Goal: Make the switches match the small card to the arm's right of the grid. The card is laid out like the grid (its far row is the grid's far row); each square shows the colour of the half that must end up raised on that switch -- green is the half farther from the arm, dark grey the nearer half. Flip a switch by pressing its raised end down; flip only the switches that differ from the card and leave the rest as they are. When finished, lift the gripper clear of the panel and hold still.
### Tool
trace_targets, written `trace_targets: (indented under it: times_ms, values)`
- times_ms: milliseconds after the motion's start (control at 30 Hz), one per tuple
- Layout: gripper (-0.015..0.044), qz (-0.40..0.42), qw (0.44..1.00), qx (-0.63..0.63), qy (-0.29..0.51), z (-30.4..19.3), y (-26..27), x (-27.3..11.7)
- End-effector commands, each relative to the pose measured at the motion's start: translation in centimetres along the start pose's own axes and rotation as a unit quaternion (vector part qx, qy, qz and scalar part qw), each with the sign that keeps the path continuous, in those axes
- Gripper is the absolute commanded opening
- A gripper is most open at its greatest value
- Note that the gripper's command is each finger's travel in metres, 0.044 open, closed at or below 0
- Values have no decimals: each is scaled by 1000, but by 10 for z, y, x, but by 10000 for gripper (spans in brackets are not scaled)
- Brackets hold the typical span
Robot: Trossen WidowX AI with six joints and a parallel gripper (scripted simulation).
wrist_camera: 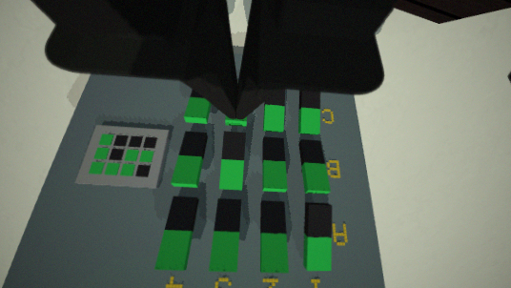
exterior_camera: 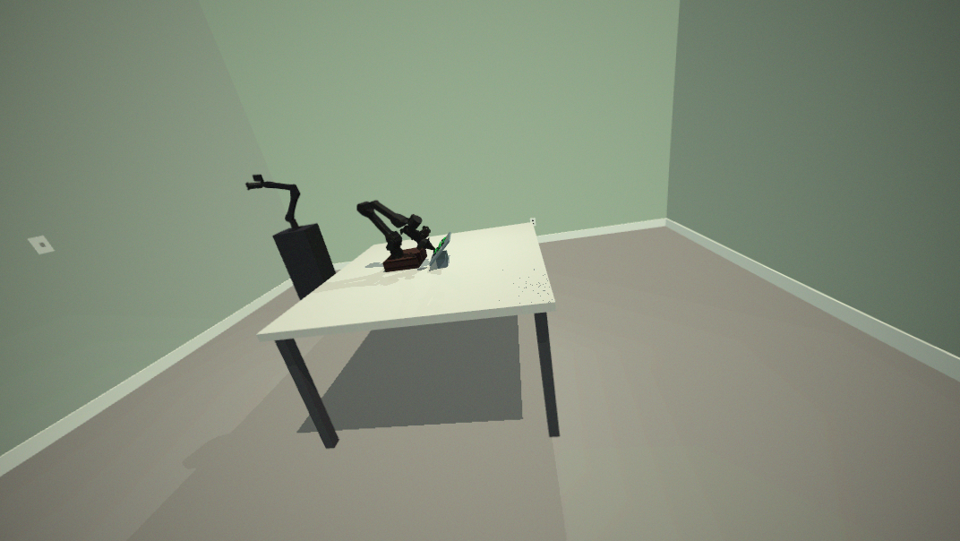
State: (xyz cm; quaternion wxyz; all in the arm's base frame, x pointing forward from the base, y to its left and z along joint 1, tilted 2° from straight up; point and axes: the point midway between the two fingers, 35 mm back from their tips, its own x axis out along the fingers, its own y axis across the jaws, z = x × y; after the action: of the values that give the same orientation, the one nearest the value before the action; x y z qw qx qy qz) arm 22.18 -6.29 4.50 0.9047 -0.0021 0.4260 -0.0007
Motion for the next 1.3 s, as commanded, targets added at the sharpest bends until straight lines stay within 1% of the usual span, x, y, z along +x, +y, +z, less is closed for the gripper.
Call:
trace_targets:
  times_ms: [0,1267]
  values:
    - [0,-1,1000,4,2,-1,0,1]
    - [0,-1,1000,4,2,-1,0,6]
